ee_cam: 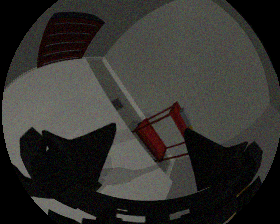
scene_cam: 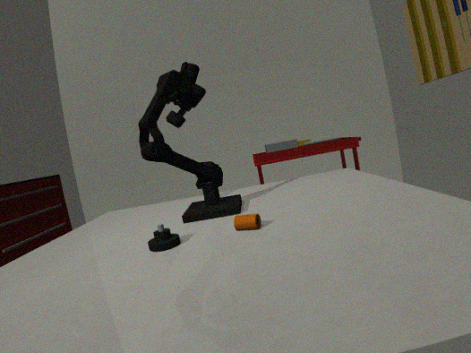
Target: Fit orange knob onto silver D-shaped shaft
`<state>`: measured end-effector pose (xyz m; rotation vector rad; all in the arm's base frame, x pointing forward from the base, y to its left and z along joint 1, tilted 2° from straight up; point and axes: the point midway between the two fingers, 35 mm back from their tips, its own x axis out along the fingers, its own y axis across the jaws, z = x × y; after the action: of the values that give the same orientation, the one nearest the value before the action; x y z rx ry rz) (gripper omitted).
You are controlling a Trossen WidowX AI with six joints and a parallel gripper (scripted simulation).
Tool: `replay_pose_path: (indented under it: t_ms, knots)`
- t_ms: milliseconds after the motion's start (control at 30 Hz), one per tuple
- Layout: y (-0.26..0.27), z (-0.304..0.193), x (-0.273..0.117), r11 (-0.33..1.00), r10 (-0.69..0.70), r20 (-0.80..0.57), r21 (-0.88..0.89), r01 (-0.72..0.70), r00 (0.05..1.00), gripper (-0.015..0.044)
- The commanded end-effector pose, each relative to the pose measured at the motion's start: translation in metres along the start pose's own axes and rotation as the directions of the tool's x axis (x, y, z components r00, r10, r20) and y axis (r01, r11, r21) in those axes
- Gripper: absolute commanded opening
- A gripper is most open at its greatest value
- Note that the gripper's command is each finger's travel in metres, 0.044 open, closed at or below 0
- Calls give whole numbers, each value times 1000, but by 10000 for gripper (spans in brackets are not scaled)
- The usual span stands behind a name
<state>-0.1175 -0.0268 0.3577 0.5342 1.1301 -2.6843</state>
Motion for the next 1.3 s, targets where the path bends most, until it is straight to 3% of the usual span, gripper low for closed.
replay_pose_path:
  t_ms: [0,300,633,967,1267]
  knots:
    - [-1,-2,1,1000,-3,-10,4,4,1000,426]
    - [-76,-100,12,921,-110,-440,292,258,892,440]
    - [-108,-240,-64,581,-14,-808,473,662,590,440]
    - [-34,-340,-187,90,261,-904,372,924,338,440]
    - [87,-361,-274,-304,481,-835,126,944,267,440]
